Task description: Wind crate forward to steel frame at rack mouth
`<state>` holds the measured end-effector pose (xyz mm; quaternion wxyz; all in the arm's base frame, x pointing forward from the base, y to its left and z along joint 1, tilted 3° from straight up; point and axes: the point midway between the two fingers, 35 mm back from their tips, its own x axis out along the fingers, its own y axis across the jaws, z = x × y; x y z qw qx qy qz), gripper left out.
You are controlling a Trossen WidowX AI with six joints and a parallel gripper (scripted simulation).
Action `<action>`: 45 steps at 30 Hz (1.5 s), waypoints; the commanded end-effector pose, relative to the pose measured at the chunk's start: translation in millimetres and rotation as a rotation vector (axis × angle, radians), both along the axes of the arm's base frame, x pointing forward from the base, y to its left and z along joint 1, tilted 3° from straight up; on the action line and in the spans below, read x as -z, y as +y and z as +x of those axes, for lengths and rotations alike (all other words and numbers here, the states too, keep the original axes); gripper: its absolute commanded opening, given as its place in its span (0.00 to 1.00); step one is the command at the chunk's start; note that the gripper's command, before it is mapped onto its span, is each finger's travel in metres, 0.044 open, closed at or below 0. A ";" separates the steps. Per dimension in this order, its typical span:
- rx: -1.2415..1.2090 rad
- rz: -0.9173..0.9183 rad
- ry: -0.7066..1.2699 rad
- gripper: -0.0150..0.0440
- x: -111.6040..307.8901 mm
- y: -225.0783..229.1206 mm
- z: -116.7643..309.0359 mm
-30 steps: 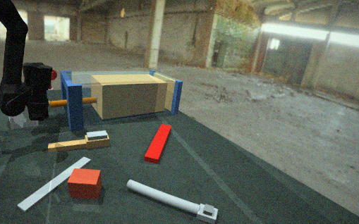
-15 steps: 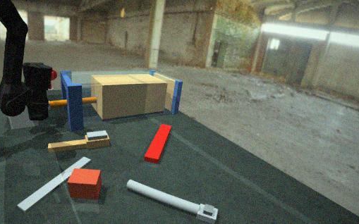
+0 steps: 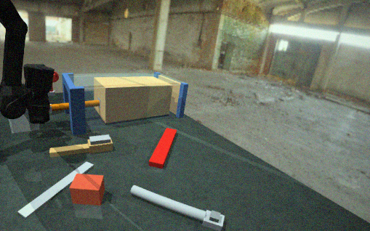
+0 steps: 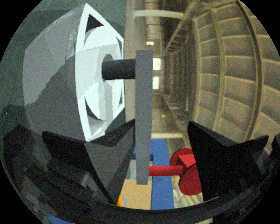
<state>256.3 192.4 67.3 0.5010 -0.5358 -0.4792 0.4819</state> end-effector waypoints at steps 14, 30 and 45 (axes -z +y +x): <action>0.000 0.002 -0.008 0.66 -2.5 0.0 -0.1; 0.000 0.002 -0.008 0.66 -2.5 0.0 -0.1; -0.002 -0.002 -0.032 0.66 6.1 -0.9 1.3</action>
